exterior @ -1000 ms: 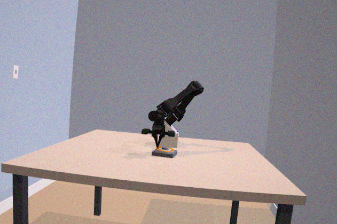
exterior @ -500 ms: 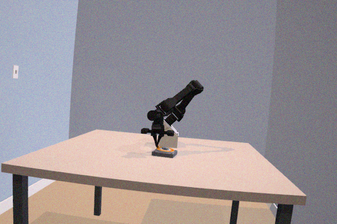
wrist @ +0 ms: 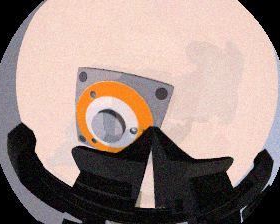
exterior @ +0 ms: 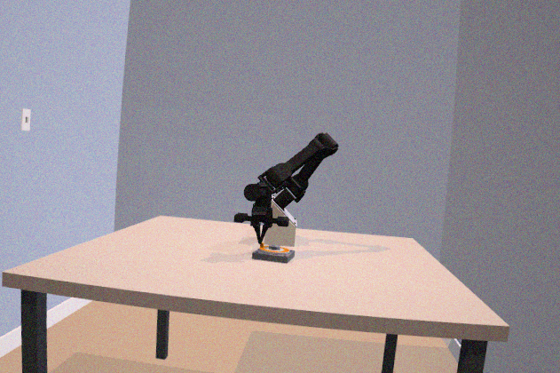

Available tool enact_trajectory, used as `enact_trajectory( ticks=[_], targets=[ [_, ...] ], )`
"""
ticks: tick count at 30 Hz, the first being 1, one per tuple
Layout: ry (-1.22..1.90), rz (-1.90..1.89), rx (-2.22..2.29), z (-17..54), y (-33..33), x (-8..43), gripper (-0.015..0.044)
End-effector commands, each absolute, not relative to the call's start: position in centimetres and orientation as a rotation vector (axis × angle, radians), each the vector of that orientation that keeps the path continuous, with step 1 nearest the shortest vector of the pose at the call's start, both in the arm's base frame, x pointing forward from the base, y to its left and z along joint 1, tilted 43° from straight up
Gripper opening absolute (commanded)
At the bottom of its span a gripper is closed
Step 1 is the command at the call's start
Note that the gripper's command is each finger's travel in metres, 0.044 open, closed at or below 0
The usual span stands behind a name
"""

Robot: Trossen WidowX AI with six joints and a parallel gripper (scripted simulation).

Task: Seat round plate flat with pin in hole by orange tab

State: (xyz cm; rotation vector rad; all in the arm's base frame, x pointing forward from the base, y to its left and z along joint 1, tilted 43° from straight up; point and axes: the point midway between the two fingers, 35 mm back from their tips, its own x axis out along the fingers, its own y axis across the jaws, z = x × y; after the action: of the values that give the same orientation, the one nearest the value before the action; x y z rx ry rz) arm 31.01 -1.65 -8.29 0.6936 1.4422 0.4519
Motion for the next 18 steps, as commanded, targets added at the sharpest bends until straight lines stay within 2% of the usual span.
enact_trajectory(
  ticks=[1, 12, 18],
  targets=[
    [1.449, 0.452, 0.693, -8.5, -1.5, 30.5, 0.0000],
    [1.450, 0.450, 0.692, -5.2, -4.3, 29.8, 0.0000],
    [1.452, 0.450, 0.700, -5.7, -3.8, 29.8, 0.0000]
  ],
)
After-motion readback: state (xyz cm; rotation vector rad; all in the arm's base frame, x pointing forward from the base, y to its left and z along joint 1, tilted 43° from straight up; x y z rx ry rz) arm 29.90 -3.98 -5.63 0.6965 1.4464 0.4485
